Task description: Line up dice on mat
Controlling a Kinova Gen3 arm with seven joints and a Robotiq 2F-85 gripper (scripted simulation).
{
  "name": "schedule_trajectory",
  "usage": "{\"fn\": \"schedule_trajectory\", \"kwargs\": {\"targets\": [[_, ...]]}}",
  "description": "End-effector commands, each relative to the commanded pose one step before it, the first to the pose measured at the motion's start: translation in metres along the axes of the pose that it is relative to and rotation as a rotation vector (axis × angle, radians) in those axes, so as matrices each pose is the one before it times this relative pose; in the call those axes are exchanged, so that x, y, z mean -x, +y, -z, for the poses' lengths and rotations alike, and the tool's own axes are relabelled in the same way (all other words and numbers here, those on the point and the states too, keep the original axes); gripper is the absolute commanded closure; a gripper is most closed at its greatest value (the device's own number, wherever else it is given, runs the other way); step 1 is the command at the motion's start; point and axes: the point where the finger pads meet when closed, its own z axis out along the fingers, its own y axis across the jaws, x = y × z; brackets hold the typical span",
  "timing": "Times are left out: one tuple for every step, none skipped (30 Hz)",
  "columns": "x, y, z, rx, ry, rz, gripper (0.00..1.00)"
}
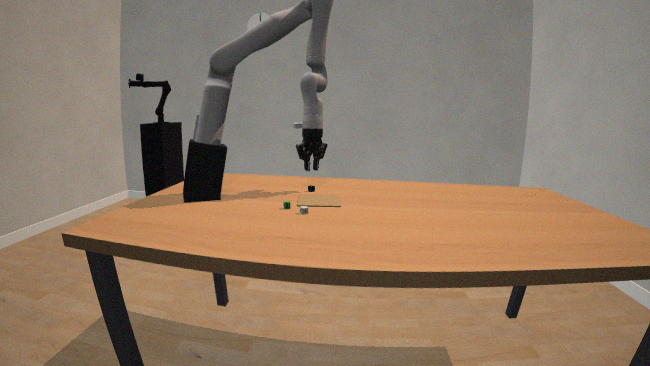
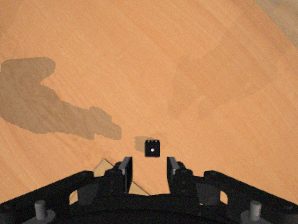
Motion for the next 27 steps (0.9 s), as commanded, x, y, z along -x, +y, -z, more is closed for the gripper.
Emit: {"fn": "schedule_trajectory", "kwargs": {"targets": [[0.00224, 0.00034, -0.0017, 0.00293, -0.00328, -0.01264, 0.65], [0.00008, -0.00015, -0.00044, 0.00043, -0.00002, -0.0002, 0.65], [0.00009, -0.00016, -0.00047, 0.00047, -0.00004, -0.0002, 0.65], [0.0, 0.0, 0.0, 0.0, 0.0, 0.0, 0.65], [0.0, 0.0, 0.0, 0.0, 0.0, 0.0, 0.65], [-0.00339, -0.00091, -0.00051, -0.00324, 0.00816, 0.00293, 0.65], [0.00239, 0.00061, -0.00052, 0.00346, -0.00652, -0.00117, 0.65], [0.00168, 0.00069, -0.00084, 0.0028, -0.00439, -0.00098, 0.65], [-0.00027, 0.0006, -0.0014, 0.0005, 0.00078, 0.00035, 0.65], [-0.00094, 0.0005, -0.00146, -0.00001, 0.00253, 0.00066, 0.65], [0.00001, 0.00065, -0.00151, 0.00096, -0.00034, 0.00034, 0.65], [0.00019, 0.00038, -0.0016, 0.00071, -0.00117, 0.00043, 0.65], [-0.00034, 0.00003, -0.00164, -0.00017, 0.00054, 0.0003, 0.65], [-0.0005, -0.00013, -0.00168, -0.00055, 0.00136, -0.00002, 0.65], [-0.00026, -0.00003, -0.00176, -0.00027, 0.00058, 0.00003, 0.65], [-0.00011, 0.00004, -0.00178, -0.00001, 0.0001, 0.0, 0.65], [-0.00023, -0.00001, -0.00181, -0.00018, 0.00048, -0.00001, 0.65], [-0.00034, -0.00006, -0.00186, -0.00037, 0.00084, 0.00002, 0.65], [-0.00032, -0.00005, -0.00186, -0.0003, 0.00076, -0.00002, 0.65], [-0.00025, -0.00002, -0.00189, -0.00024, 0.00057, 0.00001, 0.65], [0.0, 0.0, 0.0, 0.0, 0.0, 0.0, 0.65], [0.0, 0.0, 0.0, 0.0, 0.0, 0.0, 0.65], [-0.00156, -0.00141, -0.00185, -0.00312, 0.00417, 0.00014, 0.65], [0.00021, 0.0008, -0.0019, 0.0012, -0.00044, -0.00011, 0.65], [0.00014, 0.00035, -0.0019, 0.00054, -0.00052, -0.00001, 0.65], [0.00032, 0.00023, -0.00184, 0.00059, -0.00124, -0.00001, 0.65], [-0.00055, -0.00016, -0.00179, -0.00068, 0.00155, 0.0, 0.65]]}}
